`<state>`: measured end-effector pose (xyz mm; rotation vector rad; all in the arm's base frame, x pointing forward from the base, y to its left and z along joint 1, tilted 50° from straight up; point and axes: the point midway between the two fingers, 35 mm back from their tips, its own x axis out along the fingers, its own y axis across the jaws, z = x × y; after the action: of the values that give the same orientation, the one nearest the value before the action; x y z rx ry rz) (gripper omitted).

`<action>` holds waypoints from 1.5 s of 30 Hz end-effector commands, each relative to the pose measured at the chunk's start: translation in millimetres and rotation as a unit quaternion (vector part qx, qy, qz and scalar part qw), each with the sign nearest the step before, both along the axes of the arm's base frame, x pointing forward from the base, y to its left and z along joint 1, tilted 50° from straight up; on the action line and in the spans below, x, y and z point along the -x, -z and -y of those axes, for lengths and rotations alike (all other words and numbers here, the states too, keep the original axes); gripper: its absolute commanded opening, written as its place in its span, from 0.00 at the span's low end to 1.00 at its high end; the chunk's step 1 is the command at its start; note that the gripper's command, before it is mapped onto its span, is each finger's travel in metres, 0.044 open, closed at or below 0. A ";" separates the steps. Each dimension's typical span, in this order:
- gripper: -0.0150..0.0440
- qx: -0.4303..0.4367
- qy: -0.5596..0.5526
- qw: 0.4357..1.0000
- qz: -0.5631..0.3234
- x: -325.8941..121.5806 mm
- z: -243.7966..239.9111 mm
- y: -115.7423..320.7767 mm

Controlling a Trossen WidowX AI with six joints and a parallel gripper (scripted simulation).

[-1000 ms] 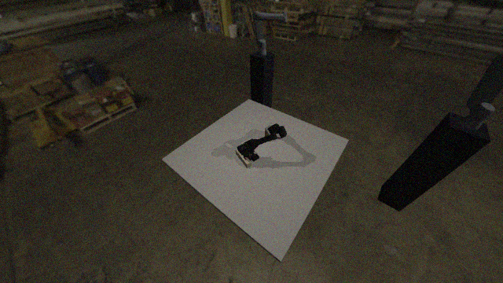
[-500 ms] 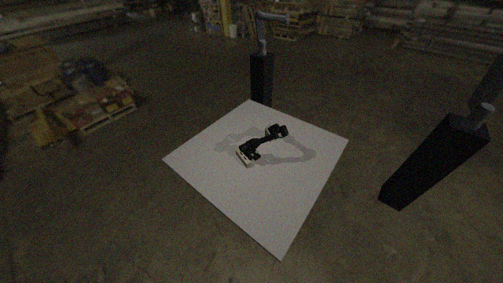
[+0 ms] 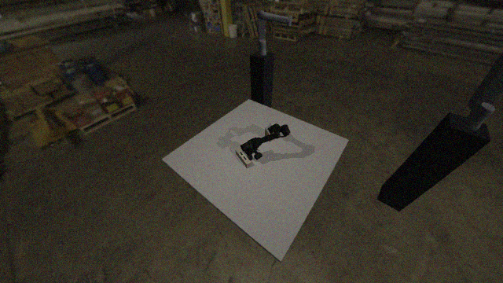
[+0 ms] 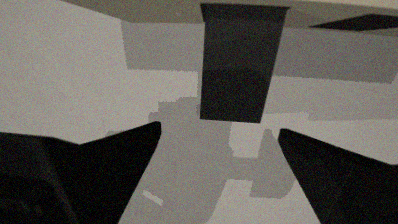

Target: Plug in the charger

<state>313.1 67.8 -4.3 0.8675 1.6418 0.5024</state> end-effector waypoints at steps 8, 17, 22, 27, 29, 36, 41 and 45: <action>1.00 -0.003 0.003 1.000 -0.006 13.6 -3.0 -1.7; 1.00 -0.003 0.003 1.000 -0.006 21.5 -4.4 -3.0; 1.00 0.060 0.082 0.994 0.033 11.8 15.4 -12.5; 1.00 0.116 0.229 0.962 0.092 2.8 44.3 -33.3; 1.00 0.125 0.287 0.943 0.115 0.3 55.2 -43.4; 1.00 0.126 0.309 0.935 0.124 -0.3 59.2 -47.3; 1.00 0.126 0.309 0.935 0.124 -0.3 59.2 -47.3; 1.00 0.126 0.309 0.935 0.124 -0.3 59.2 -47.3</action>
<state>315.5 9.0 45.4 1.0123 1.0880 -0.0300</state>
